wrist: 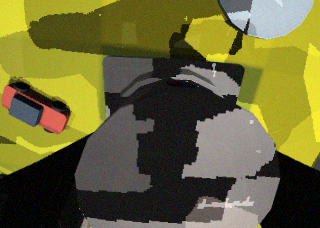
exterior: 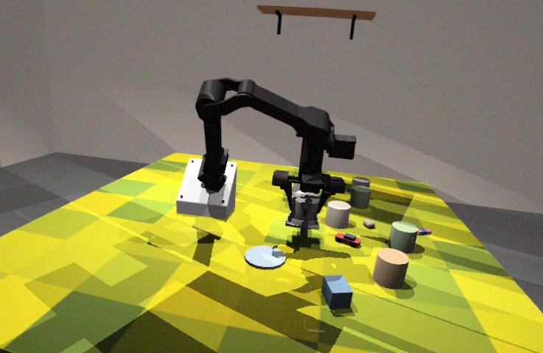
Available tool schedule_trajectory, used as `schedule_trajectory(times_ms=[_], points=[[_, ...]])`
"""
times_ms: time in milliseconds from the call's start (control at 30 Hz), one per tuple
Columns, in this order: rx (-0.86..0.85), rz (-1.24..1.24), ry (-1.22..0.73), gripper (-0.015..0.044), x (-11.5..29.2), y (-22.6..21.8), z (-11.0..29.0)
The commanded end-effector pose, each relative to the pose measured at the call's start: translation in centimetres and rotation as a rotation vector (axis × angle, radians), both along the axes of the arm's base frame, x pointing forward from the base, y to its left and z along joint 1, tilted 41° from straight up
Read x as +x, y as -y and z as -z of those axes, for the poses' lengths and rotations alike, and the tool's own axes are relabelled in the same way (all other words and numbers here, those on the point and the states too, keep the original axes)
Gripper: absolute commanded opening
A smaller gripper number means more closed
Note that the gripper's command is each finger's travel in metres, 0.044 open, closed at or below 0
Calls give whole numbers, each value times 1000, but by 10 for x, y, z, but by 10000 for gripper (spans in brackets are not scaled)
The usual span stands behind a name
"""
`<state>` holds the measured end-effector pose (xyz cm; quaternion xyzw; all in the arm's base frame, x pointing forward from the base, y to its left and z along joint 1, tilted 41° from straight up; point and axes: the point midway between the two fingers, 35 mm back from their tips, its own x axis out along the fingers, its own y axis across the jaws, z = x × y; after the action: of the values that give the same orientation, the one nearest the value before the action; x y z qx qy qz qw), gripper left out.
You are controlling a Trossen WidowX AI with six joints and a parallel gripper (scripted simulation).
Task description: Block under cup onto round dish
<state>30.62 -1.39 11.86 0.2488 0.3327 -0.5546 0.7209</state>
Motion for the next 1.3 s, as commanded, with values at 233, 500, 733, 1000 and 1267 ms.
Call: schedule_trajectory(times_ms=[233,500,733,1000,1267], points=[[12,-1,18,0,2,-13,-13],[13,-1,17,0,0,-19,-21],[13,0,17,0,-2,-25,-28],[12,0,17,0,-5,-31,-36],[11,0,17,0,-8,-37,-44]])
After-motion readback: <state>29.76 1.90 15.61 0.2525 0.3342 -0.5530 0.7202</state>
